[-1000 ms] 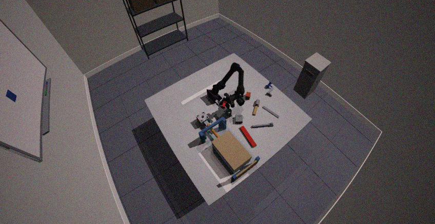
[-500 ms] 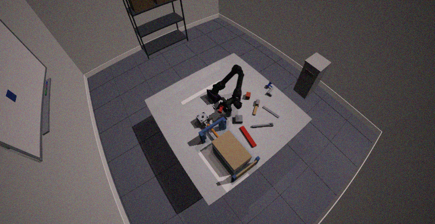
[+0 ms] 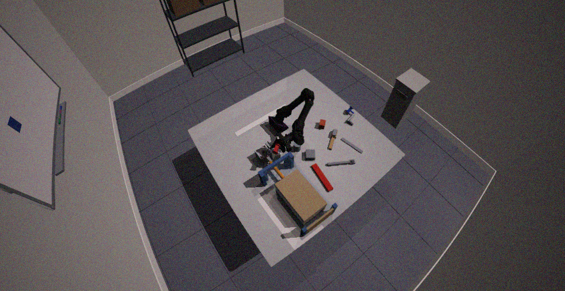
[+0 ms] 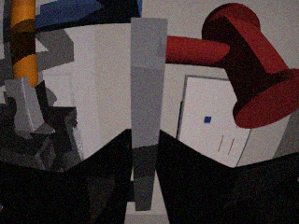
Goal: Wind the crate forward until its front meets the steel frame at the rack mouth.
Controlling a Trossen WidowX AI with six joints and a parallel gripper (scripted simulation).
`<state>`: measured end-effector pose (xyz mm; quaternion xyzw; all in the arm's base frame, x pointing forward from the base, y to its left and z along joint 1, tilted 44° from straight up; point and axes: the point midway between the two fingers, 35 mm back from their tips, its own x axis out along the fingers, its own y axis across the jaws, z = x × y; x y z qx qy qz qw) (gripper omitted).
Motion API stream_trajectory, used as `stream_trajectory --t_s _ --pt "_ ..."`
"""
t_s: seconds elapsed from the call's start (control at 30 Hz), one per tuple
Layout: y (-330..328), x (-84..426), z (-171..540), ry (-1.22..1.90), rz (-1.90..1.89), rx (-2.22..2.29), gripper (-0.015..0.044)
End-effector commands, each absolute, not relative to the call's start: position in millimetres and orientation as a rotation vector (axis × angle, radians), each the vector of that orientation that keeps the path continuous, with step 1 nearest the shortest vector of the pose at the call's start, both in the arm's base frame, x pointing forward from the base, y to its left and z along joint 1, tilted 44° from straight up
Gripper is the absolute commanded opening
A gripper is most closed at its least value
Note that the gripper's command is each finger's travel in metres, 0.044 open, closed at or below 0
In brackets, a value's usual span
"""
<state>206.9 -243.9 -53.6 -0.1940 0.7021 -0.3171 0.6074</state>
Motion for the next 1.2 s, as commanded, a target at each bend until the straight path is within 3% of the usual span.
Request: stream_trajectory --t_s 0.0,1.17 --pt "-263 197 -64 1.627 -0.748 -0.457 0.0" --pt "-262 192 -99 1.62 -0.788 -0.481 0.0"
